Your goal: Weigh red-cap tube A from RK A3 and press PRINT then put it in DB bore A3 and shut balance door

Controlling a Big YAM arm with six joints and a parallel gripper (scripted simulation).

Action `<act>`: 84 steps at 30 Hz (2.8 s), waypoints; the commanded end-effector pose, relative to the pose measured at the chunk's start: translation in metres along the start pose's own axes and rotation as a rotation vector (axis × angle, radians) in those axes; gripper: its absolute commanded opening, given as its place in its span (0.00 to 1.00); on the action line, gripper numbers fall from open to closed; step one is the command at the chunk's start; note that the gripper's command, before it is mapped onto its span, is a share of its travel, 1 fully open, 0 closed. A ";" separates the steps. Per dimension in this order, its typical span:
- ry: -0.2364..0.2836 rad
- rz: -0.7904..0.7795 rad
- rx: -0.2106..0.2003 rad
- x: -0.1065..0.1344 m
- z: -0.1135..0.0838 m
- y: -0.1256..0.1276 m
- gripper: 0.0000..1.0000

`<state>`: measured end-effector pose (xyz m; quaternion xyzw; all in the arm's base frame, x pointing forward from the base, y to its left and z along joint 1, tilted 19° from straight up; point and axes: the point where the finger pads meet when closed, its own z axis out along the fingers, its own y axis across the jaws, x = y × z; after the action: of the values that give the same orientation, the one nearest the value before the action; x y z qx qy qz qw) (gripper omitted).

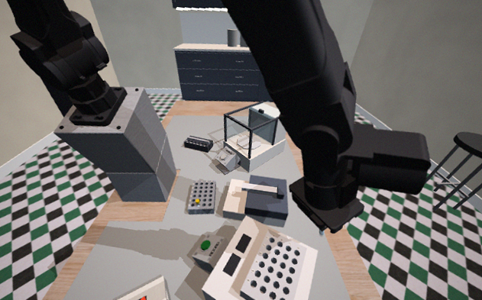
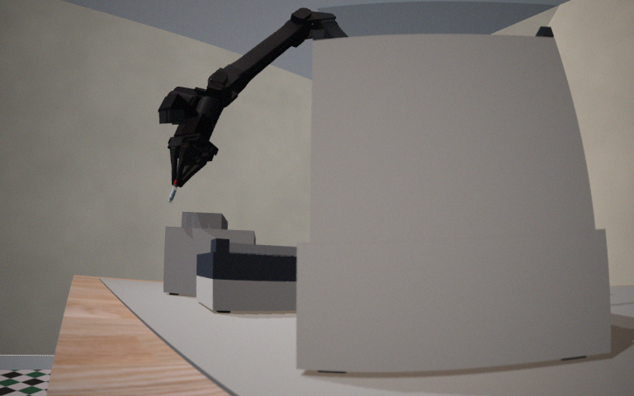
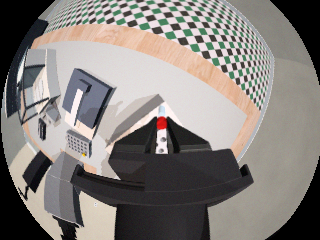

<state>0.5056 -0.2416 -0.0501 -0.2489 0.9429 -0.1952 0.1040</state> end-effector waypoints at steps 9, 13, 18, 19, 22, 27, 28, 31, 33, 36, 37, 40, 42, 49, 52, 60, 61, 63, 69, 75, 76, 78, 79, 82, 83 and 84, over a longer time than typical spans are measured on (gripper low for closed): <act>-0.008 -0.005 0.131 0.058 -0.022 -0.074 0.09; -0.010 -0.003 0.148 0.076 -0.026 -0.092 0.09; 0.011 -0.002 0.194 0.105 -0.030 -0.108 0.09; 0.007 -0.001 0.208 0.108 -0.034 -0.122 0.09; 0.009 -0.002 0.207 0.124 -0.040 -0.141 0.09; 0.041 -0.013 0.196 0.163 -0.032 -0.127 0.09; 0.042 -0.013 0.197 0.172 -0.031 -0.127 0.09; 0.042 -0.013 0.197 0.172 -0.031 -0.127 0.09; 0.064 -0.021 0.175 0.189 -0.030 -0.120 0.09; 0.130 -0.035 0.109 0.214 -0.028 -0.107 0.09; 0.123 -0.035 0.107 0.221 -0.028 -0.104 0.09; 0.120 -0.034 0.133 0.243 -0.027 -0.100 0.09; 0.152 -0.040 0.082 0.254 -0.026 -0.089 0.09; 0.169 -0.045 0.076 0.289 -0.026 -0.075 0.09; 0.218 -0.052 -0.015 0.312 -0.027 -0.055 0.09; 0.246 -0.055 -0.049 0.354 -0.032 -0.038 0.09; 0.249 -0.055 -0.085 0.360 -0.031 -0.015 0.09; 0.244 -0.056 -0.061 0.371 -0.031 -0.010 0.09; 0.254 -0.069 -0.104 0.396 -0.031 0.014 0.09; 0.247 -0.093 -0.094 0.385 -0.029 0.009 0.09; 0.248 -0.093 -0.095 0.385 -0.028 0.010 0.09; 0.247 -0.092 -0.107 0.384 -0.028 0.015 0.09; 0.247 -0.092 -0.109 0.384 -0.027 0.017 0.09; 0.247 -0.092 -0.109 0.384 -0.027 0.018 0.09; 0.247 -0.084 -0.113 0.384 -0.026 0.019 0.09; 0.248 -0.082 -0.111 0.383 -0.026 0.019 0.09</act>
<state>0.1545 -0.4145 -0.0799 -0.2595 0.9509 -0.1645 -0.0379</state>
